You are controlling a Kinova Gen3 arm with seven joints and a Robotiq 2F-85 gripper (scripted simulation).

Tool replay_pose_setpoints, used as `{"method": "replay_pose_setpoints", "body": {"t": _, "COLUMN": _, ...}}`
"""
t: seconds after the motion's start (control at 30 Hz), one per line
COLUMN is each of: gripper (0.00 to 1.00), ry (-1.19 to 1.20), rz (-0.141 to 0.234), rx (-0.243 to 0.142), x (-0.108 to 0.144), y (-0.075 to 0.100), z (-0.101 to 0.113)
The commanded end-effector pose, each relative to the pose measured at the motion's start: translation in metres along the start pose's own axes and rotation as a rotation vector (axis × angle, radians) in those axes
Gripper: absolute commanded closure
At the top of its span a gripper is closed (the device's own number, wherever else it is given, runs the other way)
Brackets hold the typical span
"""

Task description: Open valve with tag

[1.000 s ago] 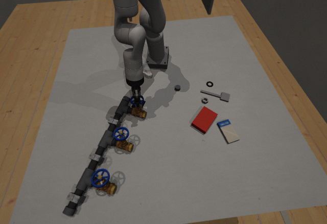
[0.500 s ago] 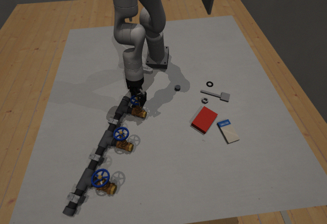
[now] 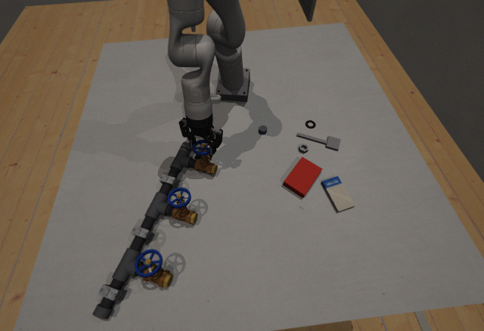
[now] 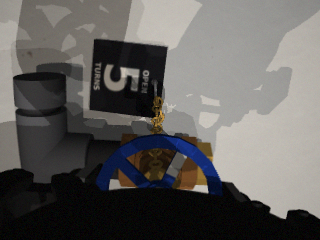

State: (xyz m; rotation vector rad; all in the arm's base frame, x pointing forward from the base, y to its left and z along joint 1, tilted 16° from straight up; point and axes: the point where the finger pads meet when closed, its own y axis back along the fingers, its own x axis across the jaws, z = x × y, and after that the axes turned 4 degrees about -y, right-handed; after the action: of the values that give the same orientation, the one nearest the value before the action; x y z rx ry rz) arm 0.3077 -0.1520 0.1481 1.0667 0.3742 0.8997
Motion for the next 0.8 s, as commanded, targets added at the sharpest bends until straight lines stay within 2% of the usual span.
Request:
{"method": "replay_pose_setpoints", "body": {"t": 0.0, "gripper": 0.29, "ry": 0.161, "rz": -0.011, "rx": -0.009, "x": 0.0001, "y": 0.0001, "z": 0.0003}}
{"method": "replay_pose_setpoints", "body": {"t": 0.77, "gripper": 0.29, "ry": 0.827, "rz": -0.014, "rx": -0.004, "x": 0.0001, "y": 0.0, "z": 0.0003}}
